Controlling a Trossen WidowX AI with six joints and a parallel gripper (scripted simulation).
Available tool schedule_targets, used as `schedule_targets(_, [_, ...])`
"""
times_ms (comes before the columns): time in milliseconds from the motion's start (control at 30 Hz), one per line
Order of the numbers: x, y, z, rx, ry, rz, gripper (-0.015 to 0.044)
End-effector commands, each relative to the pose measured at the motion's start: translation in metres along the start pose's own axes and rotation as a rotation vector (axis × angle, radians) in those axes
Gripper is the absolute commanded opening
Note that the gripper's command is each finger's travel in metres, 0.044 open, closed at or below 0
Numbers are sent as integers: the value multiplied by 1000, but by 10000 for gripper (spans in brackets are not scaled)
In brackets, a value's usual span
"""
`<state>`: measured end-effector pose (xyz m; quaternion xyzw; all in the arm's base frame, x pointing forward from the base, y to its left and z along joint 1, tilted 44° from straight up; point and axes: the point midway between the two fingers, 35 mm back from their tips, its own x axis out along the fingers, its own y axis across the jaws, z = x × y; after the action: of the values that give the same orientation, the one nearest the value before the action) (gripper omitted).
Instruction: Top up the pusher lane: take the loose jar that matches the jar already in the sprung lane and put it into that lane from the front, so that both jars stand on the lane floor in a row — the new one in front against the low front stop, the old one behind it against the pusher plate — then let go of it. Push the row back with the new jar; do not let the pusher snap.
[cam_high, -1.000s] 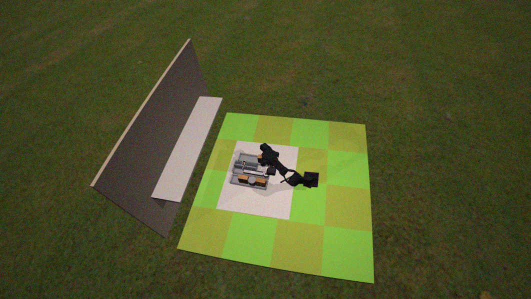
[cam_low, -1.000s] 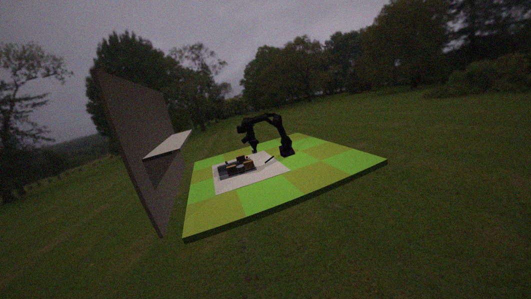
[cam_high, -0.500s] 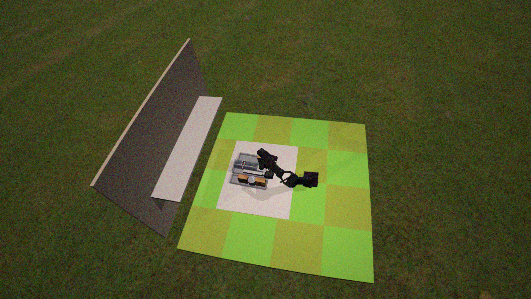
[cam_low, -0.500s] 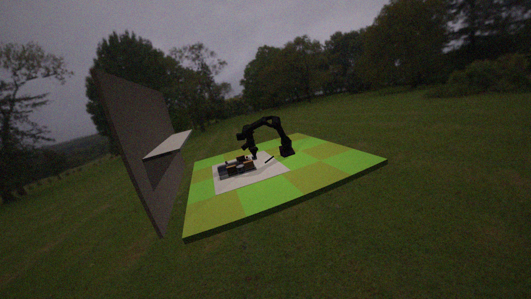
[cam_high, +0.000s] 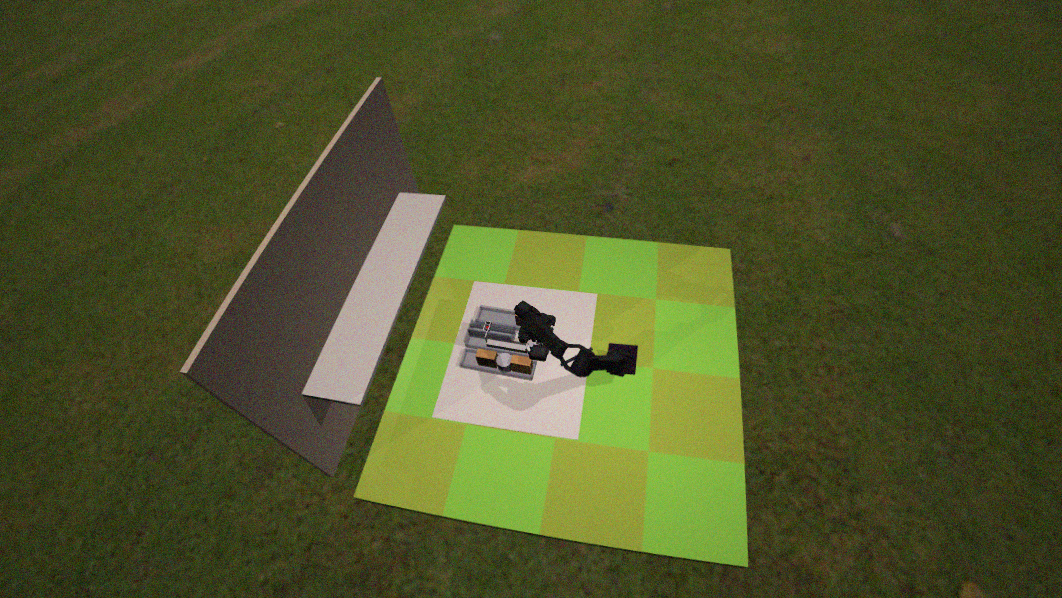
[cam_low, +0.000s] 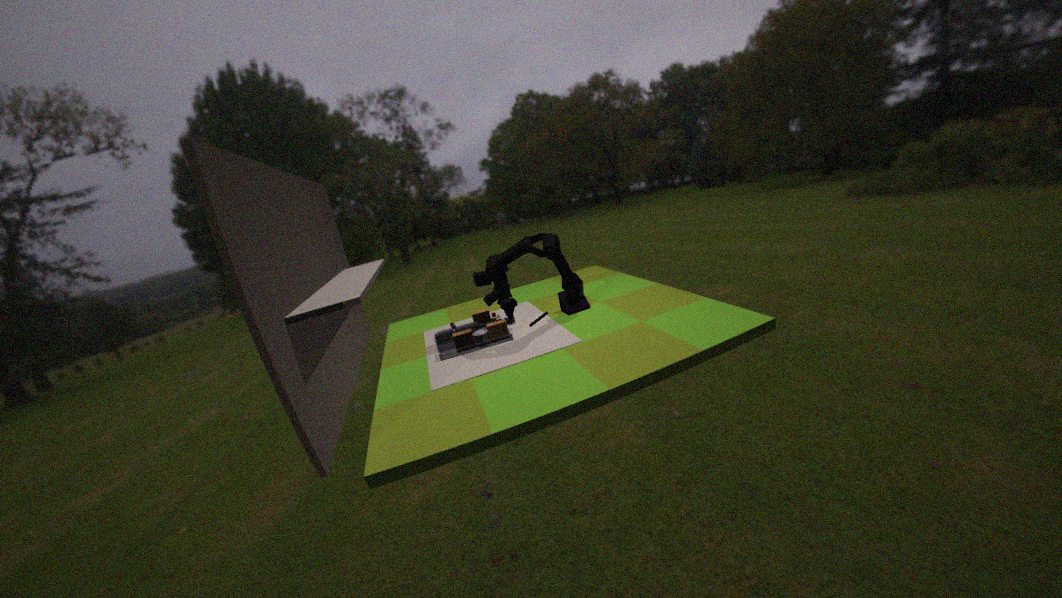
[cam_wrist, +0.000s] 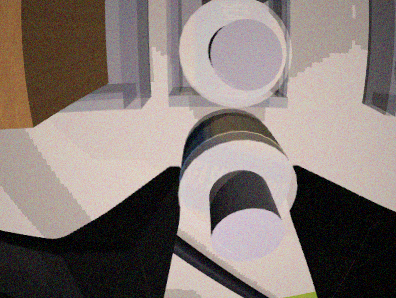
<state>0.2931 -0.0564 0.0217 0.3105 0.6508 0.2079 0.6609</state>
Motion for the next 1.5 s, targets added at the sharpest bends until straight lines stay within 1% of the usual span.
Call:
schedule_targets(0, [0, 0, 3, 0, -4, 1, 0])
schedule_targets(1467, [0, 0, 22, -1, -5, 1, 0])
